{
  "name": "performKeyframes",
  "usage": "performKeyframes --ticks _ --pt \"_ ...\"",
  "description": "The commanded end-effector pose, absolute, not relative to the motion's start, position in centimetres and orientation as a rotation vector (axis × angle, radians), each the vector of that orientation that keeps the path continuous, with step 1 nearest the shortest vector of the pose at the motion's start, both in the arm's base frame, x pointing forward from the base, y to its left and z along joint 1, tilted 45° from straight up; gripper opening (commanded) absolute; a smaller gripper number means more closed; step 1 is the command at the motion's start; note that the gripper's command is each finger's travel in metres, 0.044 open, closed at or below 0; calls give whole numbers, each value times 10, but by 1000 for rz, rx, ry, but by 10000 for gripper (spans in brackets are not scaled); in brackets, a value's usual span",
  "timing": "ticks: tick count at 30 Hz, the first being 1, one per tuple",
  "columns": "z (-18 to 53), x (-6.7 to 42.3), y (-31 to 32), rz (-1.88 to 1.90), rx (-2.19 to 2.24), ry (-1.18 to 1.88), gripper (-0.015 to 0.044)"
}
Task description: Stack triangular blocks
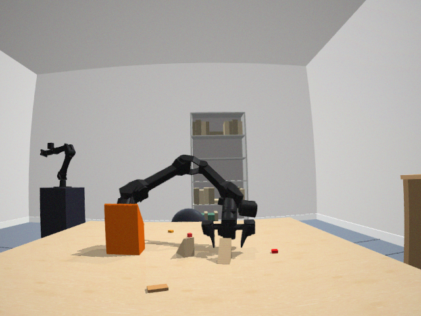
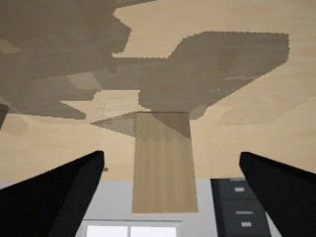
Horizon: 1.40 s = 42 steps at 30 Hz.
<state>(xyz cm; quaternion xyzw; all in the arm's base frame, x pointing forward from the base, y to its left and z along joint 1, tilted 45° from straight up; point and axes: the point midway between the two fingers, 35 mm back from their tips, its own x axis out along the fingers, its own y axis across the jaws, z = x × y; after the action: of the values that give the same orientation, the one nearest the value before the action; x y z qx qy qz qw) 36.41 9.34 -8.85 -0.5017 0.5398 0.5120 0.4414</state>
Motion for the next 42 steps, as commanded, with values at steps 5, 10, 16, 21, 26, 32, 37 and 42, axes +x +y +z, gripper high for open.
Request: performKeyframes --ticks 5,10,16,21,26,32,37,42 --pt "-104 358 91 1280 -1249 1350 440" --pt "-112 357 90 1280 -1249 1351 440" --pt "-121 354 88 1280 -1249 1351 440" --pt "-125 353 88 1280 -1249 1351 414" --pt "-125 353 88 1280 -1249 1351 282" --pt "-125 353 88 1280 -1249 1351 164" --pt "-125 353 88 1280 -1249 1351 131" --pt "-125 353 87 1280 -1248 1351 19"
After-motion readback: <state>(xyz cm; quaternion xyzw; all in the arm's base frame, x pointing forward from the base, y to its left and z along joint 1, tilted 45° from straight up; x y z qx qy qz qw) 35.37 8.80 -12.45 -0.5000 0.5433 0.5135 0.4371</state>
